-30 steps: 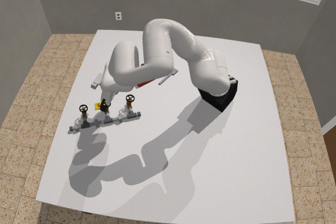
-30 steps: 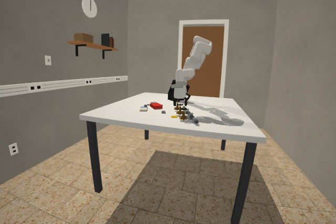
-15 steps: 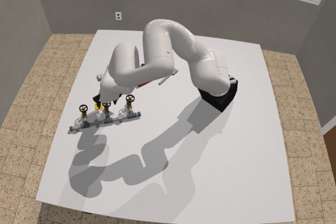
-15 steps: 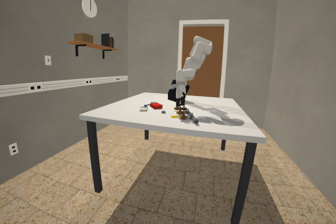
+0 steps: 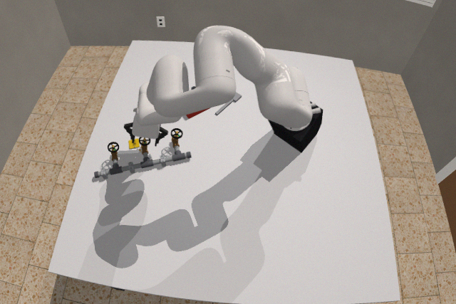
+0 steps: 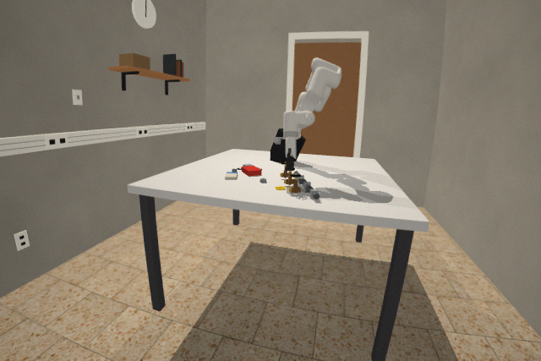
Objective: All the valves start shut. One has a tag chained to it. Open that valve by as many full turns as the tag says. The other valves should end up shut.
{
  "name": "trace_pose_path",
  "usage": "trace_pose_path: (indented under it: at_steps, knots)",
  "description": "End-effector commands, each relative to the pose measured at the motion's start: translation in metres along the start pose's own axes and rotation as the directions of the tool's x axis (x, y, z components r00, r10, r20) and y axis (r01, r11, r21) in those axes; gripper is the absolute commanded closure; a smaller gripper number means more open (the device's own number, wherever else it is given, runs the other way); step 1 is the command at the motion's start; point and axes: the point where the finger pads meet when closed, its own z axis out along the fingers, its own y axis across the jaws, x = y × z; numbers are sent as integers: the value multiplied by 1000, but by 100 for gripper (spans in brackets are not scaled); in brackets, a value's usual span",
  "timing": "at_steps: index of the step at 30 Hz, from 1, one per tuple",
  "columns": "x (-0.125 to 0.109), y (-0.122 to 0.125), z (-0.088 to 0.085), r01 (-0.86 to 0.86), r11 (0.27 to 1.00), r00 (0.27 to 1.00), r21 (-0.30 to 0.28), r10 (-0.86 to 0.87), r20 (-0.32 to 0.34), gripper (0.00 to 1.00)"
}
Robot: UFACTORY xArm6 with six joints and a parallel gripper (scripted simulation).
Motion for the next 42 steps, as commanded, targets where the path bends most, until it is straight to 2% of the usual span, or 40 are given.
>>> trace_pose_path:
  at_steps: [1, 8, 9, 35, 42]
  knots:
    - [0, -3, -1, -13, 999, 1000, -52, 13, 2, 0]
    - [0, -3, -1, -13, 999, 1000, -52, 13, 2, 0]
    - [0, -3, -1, -13, 999, 1000, -52, 13, 2, 100]
    - [0, -3, -1, -12, 999, 1000, -52, 12, 2, 100]
    - [0, -3, -1, 51, 997, 999, -51, -51, 5, 100]
